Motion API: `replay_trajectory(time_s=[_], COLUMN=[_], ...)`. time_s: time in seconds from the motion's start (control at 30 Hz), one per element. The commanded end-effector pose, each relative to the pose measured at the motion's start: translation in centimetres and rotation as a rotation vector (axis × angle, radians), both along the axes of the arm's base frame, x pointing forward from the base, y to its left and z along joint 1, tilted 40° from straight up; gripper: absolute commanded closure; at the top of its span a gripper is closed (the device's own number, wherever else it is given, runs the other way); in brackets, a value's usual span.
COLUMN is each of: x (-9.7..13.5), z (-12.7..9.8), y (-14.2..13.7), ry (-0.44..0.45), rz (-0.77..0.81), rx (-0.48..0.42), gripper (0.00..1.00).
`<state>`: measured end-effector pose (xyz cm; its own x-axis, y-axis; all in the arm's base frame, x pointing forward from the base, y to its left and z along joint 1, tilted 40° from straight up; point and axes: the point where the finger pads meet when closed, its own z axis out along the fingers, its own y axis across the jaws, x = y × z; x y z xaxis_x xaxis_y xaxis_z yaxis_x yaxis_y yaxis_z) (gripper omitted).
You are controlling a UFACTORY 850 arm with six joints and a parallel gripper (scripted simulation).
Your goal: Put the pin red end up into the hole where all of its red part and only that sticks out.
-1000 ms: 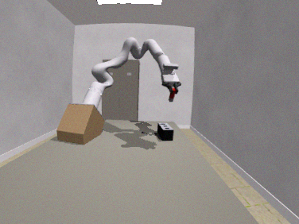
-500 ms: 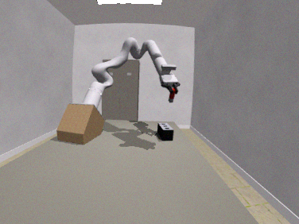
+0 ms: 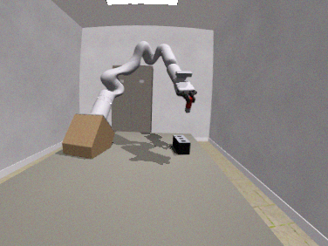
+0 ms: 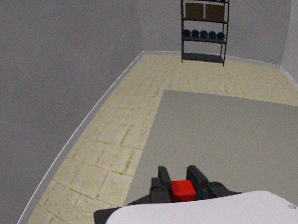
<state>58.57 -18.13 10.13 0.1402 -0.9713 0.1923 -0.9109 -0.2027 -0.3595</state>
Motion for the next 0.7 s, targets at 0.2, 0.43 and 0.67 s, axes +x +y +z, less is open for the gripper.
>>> replay_trajectory(time_s=[0.2, 0.43, 0.67], x=[0.12, 0.06, 0.06], z=[0.09, 0.09, 0.09], y=[-0.02, -0.12, -0.12], ry=[0.061, 0.031, 0.031], rz=[-0.108, -0.117, -0.117], rx=[-0.262, -0.304, -0.304], gripper=[1.0, 1.0, 1.0])
